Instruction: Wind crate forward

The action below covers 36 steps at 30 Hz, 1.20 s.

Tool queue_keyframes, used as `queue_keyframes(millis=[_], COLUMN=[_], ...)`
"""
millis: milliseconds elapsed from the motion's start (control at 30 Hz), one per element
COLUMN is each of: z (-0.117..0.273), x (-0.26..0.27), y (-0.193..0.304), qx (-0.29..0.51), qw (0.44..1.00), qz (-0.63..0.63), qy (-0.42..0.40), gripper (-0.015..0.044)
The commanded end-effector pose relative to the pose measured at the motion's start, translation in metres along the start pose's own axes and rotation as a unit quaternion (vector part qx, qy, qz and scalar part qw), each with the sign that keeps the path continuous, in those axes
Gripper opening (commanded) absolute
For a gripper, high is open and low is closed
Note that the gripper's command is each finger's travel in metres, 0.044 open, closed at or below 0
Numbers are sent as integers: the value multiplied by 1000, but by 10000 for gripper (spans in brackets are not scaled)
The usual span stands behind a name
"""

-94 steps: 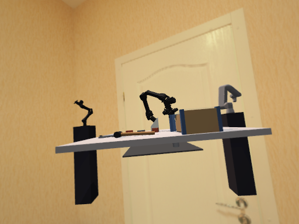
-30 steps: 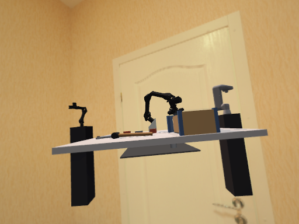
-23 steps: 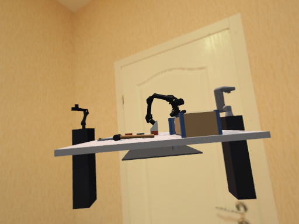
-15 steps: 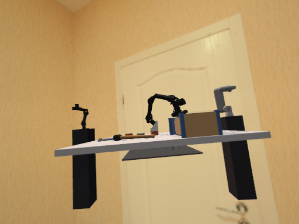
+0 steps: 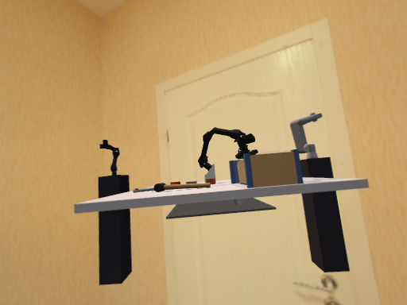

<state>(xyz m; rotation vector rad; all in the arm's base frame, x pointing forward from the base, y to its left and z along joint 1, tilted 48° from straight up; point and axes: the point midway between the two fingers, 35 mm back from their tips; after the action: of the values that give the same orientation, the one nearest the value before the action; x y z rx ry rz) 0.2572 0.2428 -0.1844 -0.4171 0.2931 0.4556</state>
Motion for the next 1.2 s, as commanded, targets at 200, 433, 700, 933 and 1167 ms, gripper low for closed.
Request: queue_keyframes(millis=[200,433,700,933,1167], z=[-10,-14,-18,-21,-24], x=[1,-1,-4,-6,-10], y=[24,33,43,50,58], qx=[11,12,12,12,13], qw=[1000,1000,1000,1000,1000], qz=[5,5,5,5,5], qy=[-2,-2,-2,-2,-2], gripper=[0,0,0,0,0])
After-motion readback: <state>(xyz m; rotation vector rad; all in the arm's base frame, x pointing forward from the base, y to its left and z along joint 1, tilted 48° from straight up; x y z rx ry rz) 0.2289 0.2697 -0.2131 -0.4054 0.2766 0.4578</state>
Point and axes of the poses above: the point midway between the two fingers, 35 mm back from their tips, its own z axis back along the fingers, its own x axis across the jaws, y = z × x, and after that the axes turned 6 degrees about -z, right-handed
